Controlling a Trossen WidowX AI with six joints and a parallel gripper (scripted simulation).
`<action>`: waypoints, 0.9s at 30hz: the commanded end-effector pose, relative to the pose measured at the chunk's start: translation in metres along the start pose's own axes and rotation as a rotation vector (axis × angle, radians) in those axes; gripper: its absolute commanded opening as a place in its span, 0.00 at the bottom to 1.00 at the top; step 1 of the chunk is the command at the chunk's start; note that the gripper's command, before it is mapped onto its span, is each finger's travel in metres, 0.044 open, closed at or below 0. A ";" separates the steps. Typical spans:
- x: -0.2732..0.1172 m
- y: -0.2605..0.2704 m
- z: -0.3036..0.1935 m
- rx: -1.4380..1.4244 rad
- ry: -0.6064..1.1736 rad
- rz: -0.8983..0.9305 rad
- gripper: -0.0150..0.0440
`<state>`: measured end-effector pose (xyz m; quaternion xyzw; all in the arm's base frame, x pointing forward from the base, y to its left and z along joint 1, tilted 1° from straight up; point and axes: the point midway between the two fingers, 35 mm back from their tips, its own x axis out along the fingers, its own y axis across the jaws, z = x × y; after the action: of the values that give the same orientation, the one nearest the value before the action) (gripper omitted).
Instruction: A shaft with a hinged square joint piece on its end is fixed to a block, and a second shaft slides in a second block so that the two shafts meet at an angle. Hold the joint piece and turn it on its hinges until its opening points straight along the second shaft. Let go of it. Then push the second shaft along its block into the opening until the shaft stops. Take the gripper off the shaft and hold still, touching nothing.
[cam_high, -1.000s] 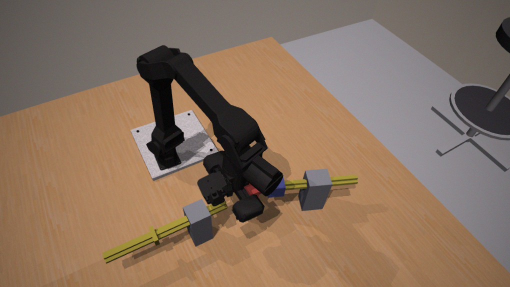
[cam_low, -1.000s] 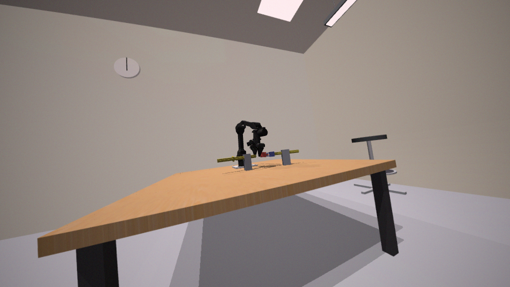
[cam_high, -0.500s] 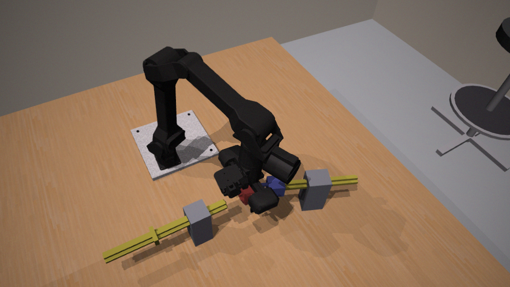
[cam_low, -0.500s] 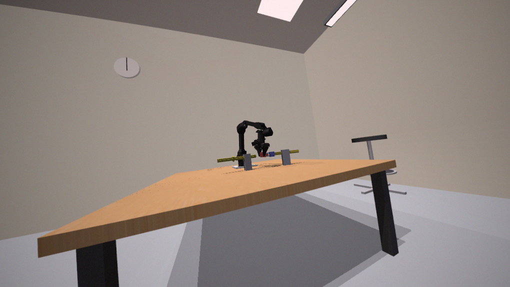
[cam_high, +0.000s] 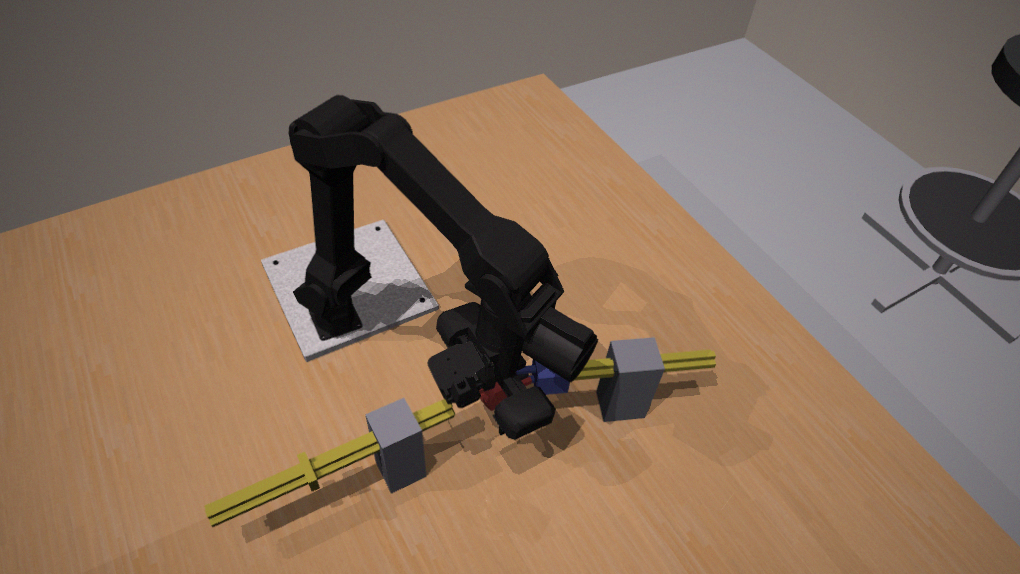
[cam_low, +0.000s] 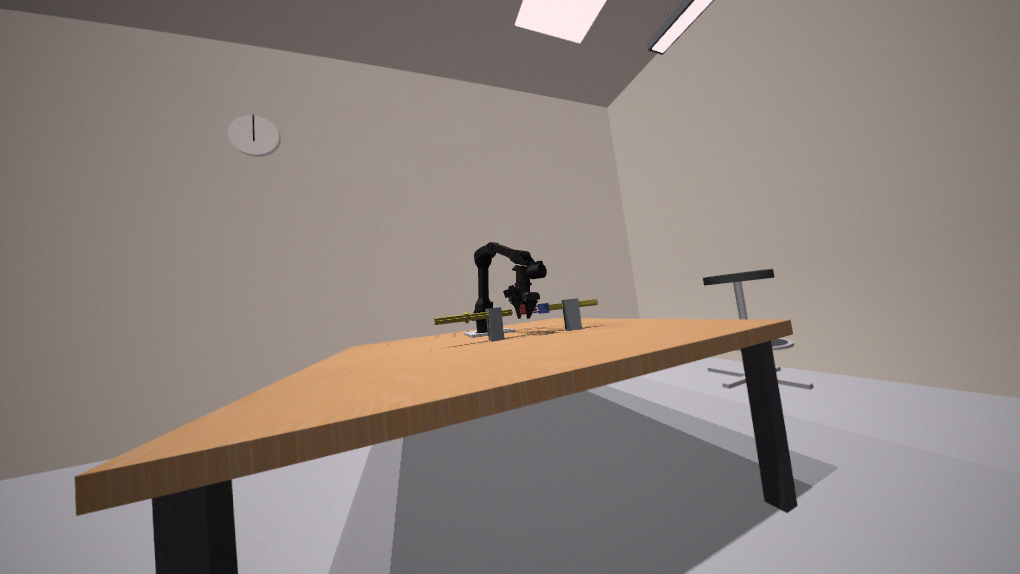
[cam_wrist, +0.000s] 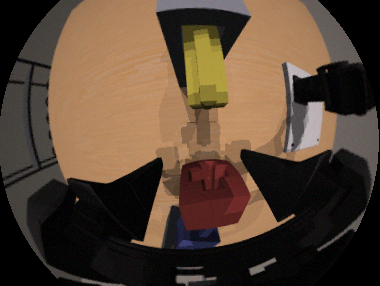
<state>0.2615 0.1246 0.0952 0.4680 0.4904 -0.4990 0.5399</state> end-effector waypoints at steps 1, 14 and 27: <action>0.003 0.000 0.000 0.003 0.003 0.000 0.96; 0.003 0.000 0.000 0.003 0.003 0.000 0.56; 0.003 0.000 0.000 0.003 0.003 0.000 0.56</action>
<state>0.2617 0.1244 0.0924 0.4687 0.4901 -0.4990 0.5396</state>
